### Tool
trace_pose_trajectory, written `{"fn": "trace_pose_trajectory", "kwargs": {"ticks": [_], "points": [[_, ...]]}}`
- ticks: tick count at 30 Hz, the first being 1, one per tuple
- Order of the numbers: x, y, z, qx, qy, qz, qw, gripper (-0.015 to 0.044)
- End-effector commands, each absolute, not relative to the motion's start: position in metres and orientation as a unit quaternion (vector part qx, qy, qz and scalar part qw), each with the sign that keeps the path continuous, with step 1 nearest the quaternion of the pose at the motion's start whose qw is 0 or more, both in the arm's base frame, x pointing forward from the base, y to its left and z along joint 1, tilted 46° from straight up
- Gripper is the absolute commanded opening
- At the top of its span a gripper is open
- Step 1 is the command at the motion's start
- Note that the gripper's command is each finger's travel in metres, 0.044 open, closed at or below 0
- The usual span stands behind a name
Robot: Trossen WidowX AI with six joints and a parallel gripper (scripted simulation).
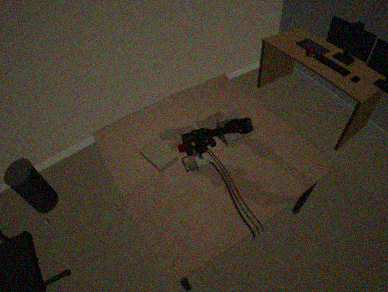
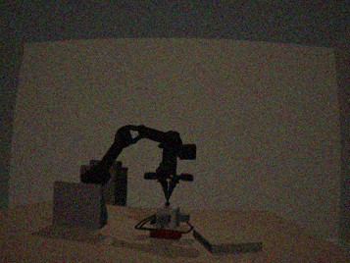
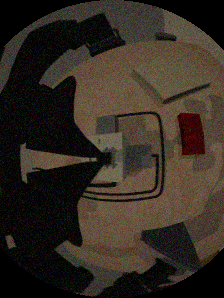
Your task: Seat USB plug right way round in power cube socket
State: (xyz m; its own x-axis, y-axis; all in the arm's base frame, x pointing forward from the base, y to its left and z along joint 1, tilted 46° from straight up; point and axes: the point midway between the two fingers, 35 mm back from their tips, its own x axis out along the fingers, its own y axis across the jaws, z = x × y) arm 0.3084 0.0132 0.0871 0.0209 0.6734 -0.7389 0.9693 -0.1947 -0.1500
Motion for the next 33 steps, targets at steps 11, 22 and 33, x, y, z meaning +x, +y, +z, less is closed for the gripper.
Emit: {"fn": "trace_pose_trajectory", "kwargs": {"ticks": [11,22,33], "points": [[0.3087,0.0145,0.0858,0.685,0.600,-0.360,0.205,0.0000],[0.3087,0.0155,0.0849,0.685,0.600,-0.360,0.205,0.0000],[0.3087,0.0164,0.0840,0.685,0.600,-0.360,0.205,0.0000]]}}
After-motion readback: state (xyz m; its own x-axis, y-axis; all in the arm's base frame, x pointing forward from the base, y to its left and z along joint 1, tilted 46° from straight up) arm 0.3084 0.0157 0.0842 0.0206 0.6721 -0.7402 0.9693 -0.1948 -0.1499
